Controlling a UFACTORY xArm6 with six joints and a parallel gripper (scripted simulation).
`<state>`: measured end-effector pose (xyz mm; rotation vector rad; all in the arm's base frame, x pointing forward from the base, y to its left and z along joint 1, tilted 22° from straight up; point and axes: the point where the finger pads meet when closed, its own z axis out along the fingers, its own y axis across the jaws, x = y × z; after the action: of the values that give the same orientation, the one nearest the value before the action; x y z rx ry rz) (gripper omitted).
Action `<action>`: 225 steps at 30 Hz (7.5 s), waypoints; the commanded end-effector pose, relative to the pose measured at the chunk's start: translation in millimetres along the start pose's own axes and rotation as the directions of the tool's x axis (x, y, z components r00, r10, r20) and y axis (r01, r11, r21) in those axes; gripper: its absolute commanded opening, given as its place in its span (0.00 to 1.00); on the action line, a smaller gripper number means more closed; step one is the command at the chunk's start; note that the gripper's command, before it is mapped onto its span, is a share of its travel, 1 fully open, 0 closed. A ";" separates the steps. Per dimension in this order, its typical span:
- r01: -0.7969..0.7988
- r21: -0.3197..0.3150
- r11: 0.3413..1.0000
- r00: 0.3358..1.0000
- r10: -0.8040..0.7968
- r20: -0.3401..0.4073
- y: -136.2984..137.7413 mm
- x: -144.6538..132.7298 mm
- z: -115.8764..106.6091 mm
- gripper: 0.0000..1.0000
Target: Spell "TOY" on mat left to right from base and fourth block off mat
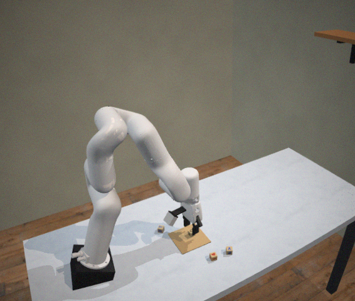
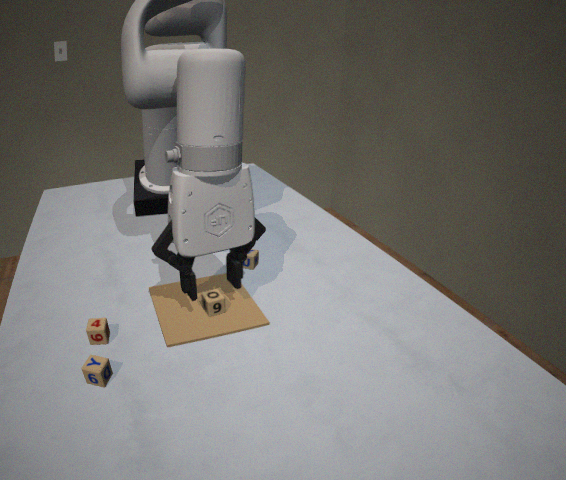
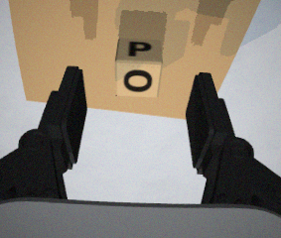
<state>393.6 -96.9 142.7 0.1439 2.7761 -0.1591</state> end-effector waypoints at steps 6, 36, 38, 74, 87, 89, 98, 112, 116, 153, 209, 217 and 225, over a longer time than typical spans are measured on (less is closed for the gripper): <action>0.000 0.000 1.000 1.000 0.000 0.003 -0.2 -1.9 -0.9 0.63; 0.000 0.000 1.000 1.000 0.000 0.003 -0.2 -1.9 -0.9 0.63; 0.000 0.000 1.000 1.000 0.000 0.003 -0.2 -1.9 -0.9 0.63; 0.000 0.000 1.000 1.000 0.000 0.003 -0.3 -2.0 28.6 0.63; 0.000 0.000 1.000 1.000 0.000 0.003 -0.3 -2.0 28.6 0.63; 0.000 0.000 1.000 1.000 0.000 0.003 -0.3 -2.0 28.6 0.63; 0.000 0.000 1.000 1.000 0.000 0.003 -0.3 -2.0 28.6 0.63; 0.000 0.000 1.000 1.000 0.000 0.003 -0.3 -2.0 28.6 0.42; 0.000 0.000 1.000 1.000 0.000 0.003 -0.3 -2.0 28.6 0.42; 0.000 0.000 1.000 1.000 0.000 0.003 -0.3 -2.0 28.6 0.21; -0.335 -0.001 0.942 0.942 0.335 0.003 -2.2 2.4 -71.5 0.21; -0.494 -0.001 0.869 0.869 0.494 0.003 -3.1 4.5 -71.6 0.21; -0.648 -0.002 0.762 0.762 0.648 0.003 -4.2 6.8 -71.7 0.21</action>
<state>362.6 -90.7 206.2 0.9374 2.6048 0.0114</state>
